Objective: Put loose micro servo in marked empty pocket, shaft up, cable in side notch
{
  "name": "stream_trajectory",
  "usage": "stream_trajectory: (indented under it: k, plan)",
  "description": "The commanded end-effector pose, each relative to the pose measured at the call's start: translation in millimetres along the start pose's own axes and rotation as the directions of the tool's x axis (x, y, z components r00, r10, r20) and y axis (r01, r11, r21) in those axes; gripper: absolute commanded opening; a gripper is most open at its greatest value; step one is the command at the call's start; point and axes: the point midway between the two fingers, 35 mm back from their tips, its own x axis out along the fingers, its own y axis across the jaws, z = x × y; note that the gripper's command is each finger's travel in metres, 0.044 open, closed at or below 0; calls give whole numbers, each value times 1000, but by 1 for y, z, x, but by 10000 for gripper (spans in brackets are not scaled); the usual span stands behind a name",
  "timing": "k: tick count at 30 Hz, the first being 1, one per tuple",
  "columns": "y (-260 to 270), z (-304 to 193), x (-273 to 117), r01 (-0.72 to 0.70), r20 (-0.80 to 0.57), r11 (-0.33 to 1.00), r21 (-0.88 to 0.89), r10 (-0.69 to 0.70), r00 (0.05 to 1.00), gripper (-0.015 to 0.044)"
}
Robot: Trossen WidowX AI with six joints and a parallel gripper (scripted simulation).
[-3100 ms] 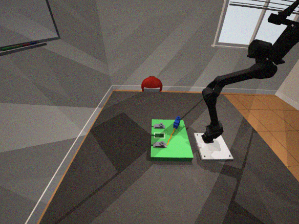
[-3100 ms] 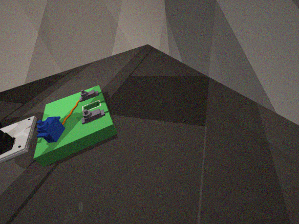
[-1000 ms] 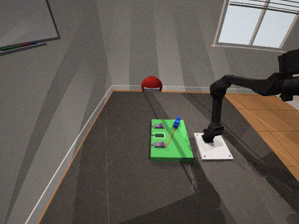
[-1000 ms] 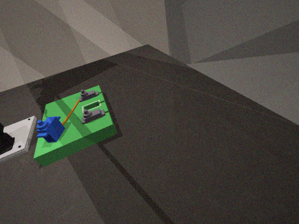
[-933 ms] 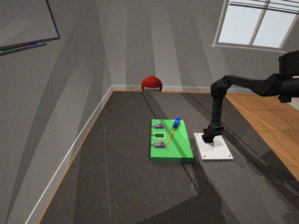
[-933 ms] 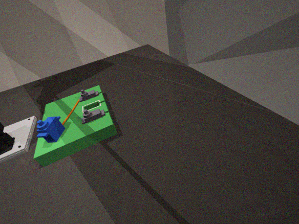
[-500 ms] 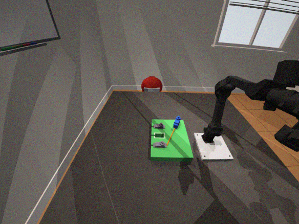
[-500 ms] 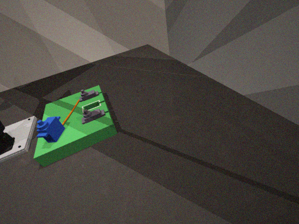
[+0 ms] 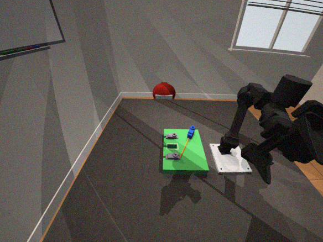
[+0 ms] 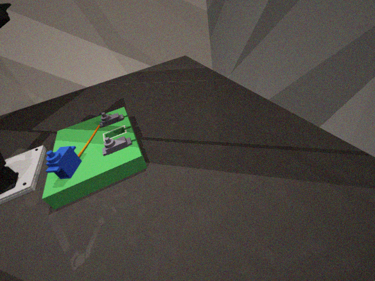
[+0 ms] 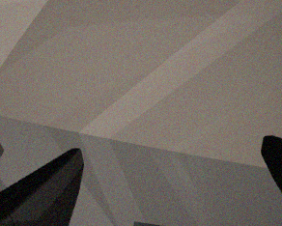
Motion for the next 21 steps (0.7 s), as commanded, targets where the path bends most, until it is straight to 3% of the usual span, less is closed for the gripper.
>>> stream_trajectory:
  k: [1,10,21]
  plan:
    - [27,-18,5,-90,-38,996,21,91,995,440]
    - [93,-73,0,-306,-154,945,115,321,934,440]
    - [169,-135,-36,-504,-258,813,290,574,777,440]
